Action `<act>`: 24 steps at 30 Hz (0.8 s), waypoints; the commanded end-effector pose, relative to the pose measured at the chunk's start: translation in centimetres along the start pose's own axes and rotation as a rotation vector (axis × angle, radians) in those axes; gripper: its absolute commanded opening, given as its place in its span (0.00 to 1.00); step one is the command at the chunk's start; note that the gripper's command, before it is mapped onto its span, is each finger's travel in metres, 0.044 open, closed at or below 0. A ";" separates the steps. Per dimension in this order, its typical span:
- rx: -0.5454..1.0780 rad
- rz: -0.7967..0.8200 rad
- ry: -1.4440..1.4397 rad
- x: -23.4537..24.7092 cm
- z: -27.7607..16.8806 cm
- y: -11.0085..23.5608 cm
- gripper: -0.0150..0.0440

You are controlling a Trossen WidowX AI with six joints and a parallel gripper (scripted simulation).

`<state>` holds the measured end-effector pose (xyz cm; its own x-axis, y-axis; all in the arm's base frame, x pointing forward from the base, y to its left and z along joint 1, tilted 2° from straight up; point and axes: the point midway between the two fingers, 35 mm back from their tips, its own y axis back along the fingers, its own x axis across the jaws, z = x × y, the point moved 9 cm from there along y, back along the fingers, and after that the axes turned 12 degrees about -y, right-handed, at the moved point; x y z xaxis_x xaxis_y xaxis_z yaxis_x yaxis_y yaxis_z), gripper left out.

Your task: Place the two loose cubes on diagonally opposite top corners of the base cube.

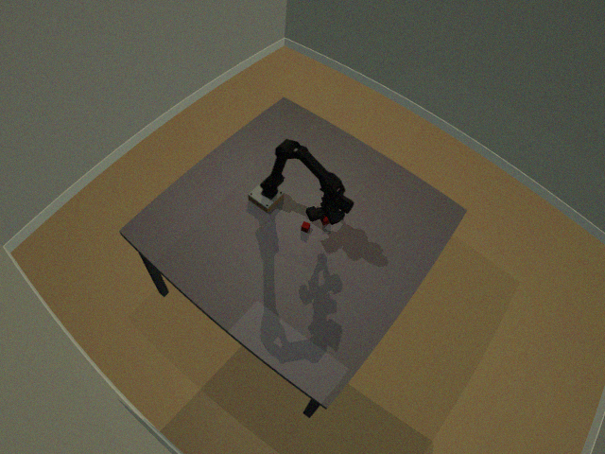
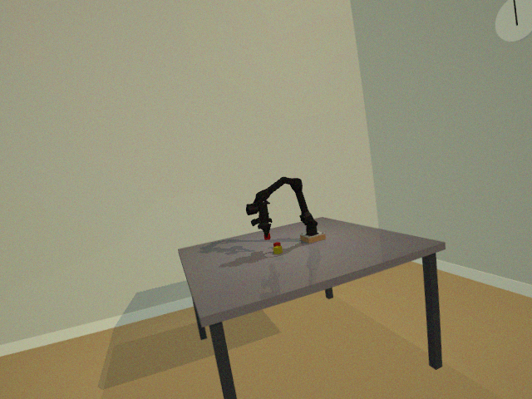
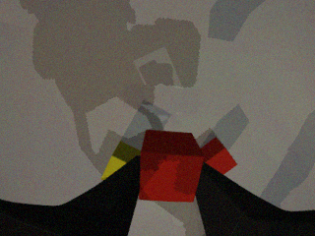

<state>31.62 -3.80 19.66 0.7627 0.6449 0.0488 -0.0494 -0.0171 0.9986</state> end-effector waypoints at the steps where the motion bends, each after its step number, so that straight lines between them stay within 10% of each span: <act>1: 0.000 -0.004 0.090 0.9 -1.0 -0.4 0.43; 24: 0.004 0.001 0.429 4.3 -5.2 -1.4 0.43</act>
<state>31.63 2.86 18.50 0.4366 0.8987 0.0417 -0.0466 -0.0236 0.9986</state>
